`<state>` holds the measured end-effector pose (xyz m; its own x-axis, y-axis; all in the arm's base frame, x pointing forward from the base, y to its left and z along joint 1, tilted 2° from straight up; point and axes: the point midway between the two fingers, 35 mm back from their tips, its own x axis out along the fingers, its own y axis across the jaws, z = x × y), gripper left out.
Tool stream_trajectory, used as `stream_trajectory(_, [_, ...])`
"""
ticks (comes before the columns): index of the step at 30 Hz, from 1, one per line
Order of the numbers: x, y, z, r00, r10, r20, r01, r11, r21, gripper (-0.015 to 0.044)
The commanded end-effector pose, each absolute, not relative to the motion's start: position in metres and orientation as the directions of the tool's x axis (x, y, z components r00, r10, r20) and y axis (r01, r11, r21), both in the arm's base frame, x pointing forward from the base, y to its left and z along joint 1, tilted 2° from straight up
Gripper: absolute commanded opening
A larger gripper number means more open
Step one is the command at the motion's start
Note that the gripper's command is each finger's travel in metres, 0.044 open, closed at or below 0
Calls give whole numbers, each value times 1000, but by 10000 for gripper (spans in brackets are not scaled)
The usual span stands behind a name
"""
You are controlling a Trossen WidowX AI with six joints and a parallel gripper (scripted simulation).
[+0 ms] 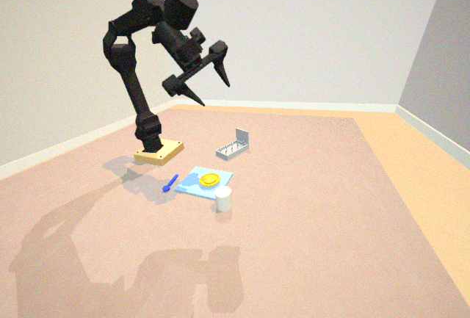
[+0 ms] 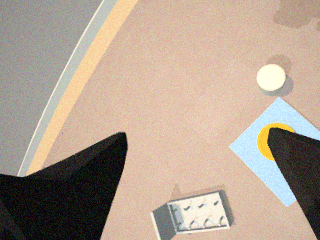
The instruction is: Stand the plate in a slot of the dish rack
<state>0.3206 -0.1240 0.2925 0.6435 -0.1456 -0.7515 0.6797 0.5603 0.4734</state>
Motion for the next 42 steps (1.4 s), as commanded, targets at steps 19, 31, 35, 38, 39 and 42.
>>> stream_trajectory(19, [316,-149,156,279,-94,-956,442,896,41,400])
stream_trajectory(31, [299,-153,89,60,-44,-997,140,990,-35,400])
stream_trajectory(35, [298,-153,86,47,-41,-998,121,992,-35,400])
stream_trajectory(38, [299,-153,83,47,-41,-998,121,992,-35,400])
stream_trajectory(39, [299,-153,82,47,-41,-998,121,992,-35,400])
stream_trajectory(42, [300,-154,77,47,-41,-998,121,992,-35,400])
